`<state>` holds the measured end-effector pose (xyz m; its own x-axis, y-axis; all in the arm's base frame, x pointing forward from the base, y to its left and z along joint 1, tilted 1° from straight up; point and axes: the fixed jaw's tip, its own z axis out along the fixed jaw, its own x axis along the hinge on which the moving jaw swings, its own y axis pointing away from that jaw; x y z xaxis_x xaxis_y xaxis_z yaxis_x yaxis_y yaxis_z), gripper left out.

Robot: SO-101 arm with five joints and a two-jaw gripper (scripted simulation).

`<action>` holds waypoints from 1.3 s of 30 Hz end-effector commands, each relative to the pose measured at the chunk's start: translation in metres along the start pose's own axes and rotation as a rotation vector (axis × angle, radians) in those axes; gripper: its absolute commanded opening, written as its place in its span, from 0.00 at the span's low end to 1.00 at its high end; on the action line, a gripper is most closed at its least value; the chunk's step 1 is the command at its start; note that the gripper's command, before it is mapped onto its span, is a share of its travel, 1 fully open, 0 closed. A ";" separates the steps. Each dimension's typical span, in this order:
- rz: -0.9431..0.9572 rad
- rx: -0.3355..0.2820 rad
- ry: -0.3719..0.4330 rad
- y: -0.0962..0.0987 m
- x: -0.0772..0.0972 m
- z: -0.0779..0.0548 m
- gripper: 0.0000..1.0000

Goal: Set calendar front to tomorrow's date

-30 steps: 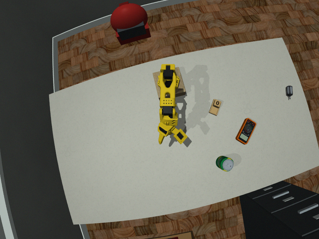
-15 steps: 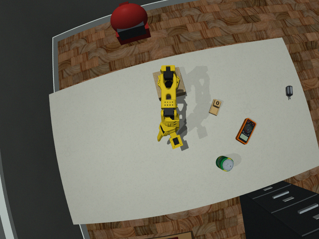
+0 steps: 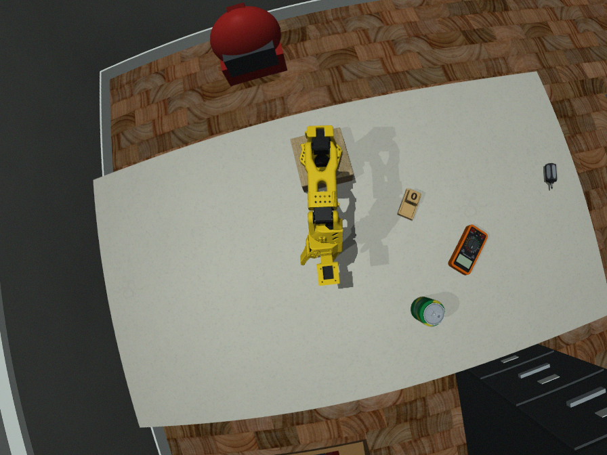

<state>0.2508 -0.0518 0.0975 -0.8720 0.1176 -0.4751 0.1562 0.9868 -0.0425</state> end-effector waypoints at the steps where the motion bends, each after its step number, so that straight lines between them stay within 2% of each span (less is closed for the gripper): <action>1: 0.033 -0.006 -0.009 0.003 -0.003 0.001 0.35; 14: 0.056 -0.007 -0.008 0.003 -0.004 0.002 0.35; 18: 0.055 -0.009 0.020 0.004 0.000 0.007 0.35; 22: 0.055 -0.012 0.096 0.005 0.011 0.021 0.35; 27: 0.054 -0.019 0.241 0.007 0.034 0.045 0.35; 29: 0.054 -0.019 0.241 0.007 0.034 0.045 0.35; 34: 0.053 -0.026 0.386 0.009 0.060 0.065 0.35; 39: 0.053 -0.030 0.473 0.010 0.077 0.076 0.35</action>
<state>0.2225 -0.0445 0.0036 -0.9778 0.2005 -0.0603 0.2010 0.9796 -0.0028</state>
